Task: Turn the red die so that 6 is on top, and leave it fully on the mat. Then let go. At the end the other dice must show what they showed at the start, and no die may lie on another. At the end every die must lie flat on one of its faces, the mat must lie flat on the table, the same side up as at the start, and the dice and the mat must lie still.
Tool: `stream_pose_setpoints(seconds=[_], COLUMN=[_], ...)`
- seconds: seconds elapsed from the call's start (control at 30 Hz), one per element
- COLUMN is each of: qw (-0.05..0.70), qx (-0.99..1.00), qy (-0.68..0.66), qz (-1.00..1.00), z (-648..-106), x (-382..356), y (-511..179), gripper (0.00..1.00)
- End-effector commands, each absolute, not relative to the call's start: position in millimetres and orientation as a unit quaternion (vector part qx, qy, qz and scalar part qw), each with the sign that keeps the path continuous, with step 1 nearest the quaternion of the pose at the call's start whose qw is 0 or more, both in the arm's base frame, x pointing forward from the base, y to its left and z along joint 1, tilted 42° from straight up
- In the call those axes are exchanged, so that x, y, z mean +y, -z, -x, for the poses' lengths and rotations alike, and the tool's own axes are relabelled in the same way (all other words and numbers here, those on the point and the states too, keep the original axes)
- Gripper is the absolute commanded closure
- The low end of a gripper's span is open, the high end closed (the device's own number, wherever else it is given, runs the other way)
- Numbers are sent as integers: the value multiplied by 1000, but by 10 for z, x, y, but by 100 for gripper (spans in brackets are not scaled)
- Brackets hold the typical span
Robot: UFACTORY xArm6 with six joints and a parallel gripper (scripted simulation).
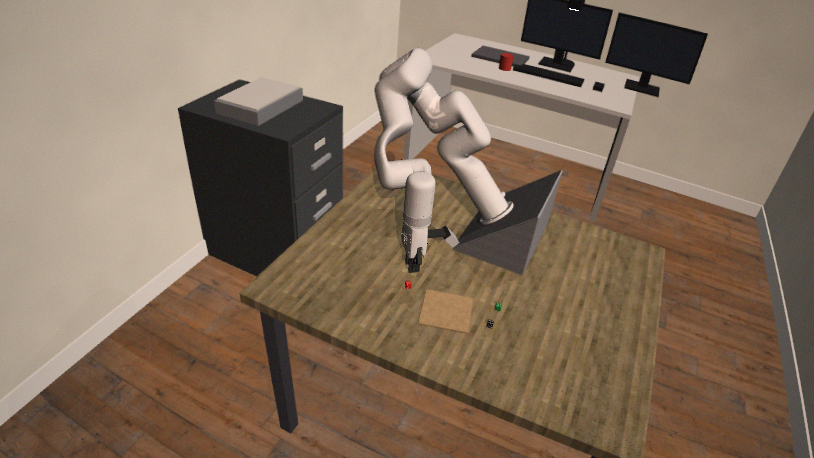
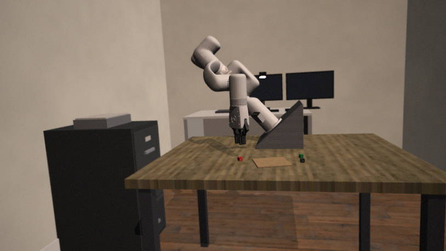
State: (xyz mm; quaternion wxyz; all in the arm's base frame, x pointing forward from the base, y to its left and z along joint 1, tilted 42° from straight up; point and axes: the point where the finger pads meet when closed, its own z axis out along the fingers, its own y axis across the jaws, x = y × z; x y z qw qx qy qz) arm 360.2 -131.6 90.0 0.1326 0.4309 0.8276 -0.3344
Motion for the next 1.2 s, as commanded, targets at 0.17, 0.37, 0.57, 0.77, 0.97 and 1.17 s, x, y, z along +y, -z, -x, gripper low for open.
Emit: stream_pose_setpoints(seconds=[0.17, 0.37, 0.57, 0.77, 0.97, 1.17], qw=[134, 134, 134, 134, 135, 135], qx=[828, 828, 828, 827, 826, 826], qy=[334, 334, 334, 334, 333, 333], qz=[-431, -431, -431, -431, -433, -434], z=[-3613, -3613, -3613, -3613, -3611, -3609], x=[-1312, -1312, -1312, -1316, -1334, -1359], y=[-908, -908, -908, -903, -882, -853], gripper=[69, 69, 69, 69, 69, 69])
